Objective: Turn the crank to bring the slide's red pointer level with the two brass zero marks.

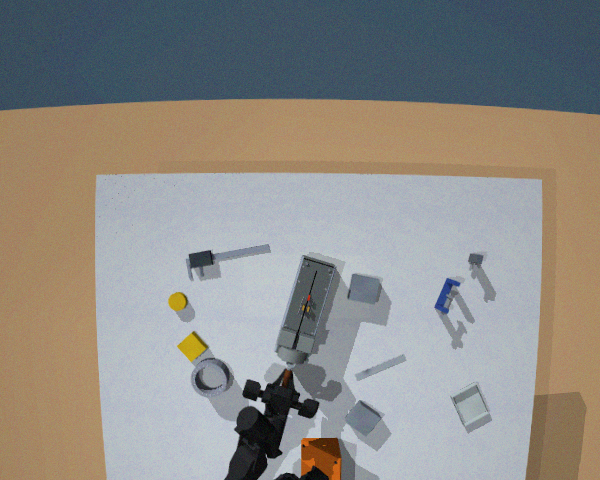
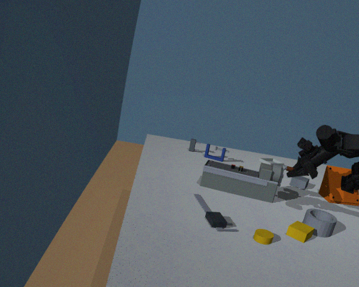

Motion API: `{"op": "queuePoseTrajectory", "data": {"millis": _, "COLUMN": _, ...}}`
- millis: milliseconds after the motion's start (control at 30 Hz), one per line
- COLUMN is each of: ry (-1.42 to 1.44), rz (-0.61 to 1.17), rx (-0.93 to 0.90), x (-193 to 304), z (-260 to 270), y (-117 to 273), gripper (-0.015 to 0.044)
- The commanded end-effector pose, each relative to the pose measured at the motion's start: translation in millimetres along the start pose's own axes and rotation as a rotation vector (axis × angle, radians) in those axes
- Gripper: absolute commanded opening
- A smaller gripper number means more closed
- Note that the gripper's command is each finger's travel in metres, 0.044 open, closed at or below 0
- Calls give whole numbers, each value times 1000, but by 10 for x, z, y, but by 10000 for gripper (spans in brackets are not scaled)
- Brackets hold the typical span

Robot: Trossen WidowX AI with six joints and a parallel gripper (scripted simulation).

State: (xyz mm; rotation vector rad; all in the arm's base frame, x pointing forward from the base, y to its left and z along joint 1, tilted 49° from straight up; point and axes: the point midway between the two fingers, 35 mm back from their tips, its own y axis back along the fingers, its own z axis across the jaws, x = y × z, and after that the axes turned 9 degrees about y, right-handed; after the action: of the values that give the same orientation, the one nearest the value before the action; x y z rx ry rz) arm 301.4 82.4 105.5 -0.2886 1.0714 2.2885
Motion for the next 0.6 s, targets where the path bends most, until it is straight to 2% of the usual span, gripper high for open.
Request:
{"op": "queuePoseTrajectory", "data": {"millis": 0, "ry": 12, "rz": -1, "rx": -24, "x": -22, "z": 89, "y": 11, "gripper": 0}}
{"op": "queuePoseTrajectory", "data": {"millis": 567, "ry": 12, "rz": -1, "rx": -24, "x": -19, "z": 128, "y": 2, "gripper": 0}}
